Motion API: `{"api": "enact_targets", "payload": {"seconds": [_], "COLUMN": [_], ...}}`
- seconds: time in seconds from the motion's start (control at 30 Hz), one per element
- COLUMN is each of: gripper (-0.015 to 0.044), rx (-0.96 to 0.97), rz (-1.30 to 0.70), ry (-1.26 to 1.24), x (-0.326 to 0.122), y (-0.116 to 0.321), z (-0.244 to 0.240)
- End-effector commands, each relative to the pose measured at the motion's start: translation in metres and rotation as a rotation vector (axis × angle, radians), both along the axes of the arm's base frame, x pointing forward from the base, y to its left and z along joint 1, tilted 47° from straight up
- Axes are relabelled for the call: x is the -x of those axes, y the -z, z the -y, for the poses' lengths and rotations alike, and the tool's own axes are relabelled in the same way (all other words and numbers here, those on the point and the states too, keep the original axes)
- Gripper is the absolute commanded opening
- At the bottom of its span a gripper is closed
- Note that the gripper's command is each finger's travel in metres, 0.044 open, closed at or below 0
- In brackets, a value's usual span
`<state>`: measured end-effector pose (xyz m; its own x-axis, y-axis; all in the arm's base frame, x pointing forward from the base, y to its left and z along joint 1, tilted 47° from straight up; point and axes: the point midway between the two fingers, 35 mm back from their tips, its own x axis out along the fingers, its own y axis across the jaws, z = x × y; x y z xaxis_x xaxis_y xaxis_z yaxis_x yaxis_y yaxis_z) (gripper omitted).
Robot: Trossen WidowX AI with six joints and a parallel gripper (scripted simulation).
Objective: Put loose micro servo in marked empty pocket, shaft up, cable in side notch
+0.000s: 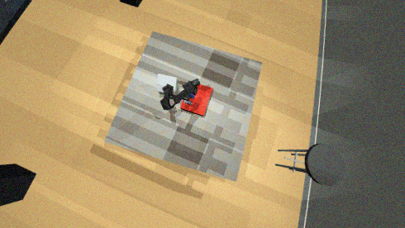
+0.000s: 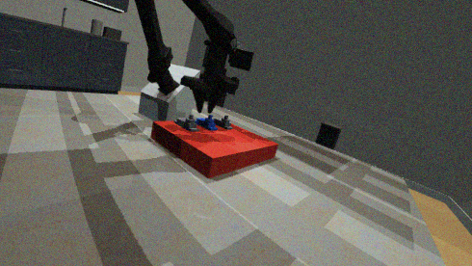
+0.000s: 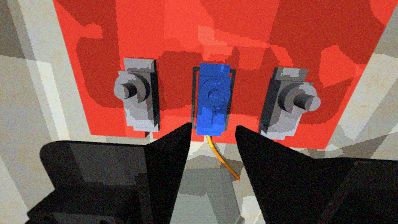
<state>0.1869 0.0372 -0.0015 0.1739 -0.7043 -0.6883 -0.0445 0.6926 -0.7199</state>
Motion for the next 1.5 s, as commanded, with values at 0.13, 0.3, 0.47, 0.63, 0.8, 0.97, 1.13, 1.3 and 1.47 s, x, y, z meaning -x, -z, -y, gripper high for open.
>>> {"api": "enact_targets", "payload": {"seconds": [0.13,0.3,0.47,0.63,0.8,0.97,1.13,1.3,1.47], "gripper": [0.0345,0.044,0.044,0.044,0.044,0.044,0.044,0.044,0.044], "rx": [-0.002,-0.004,-0.005,-0.006,-0.012,-0.012,-0.012,-0.012,-0.012], "rz": [0.0,0.001,0.002,0.003,0.011,0.011,0.011,0.011,0.011], "ry": [0.001,0.004,0.006,0.007,0.011,0.011,0.011,0.011,0.011], "x": [-0.026,-0.064,-0.095,-0.095,-0.08,-0.079,-0.079,-0.079,-0.079], "y": [-0.013,-0.035,-0.057,-0.06,-0.088,-0.09,-0.09,-0.09,-0.09], "z": [-0.019,-0.045,-0.064,-0.067,-0.094,-0.096,-0.096,-0.096,-0.096]}}
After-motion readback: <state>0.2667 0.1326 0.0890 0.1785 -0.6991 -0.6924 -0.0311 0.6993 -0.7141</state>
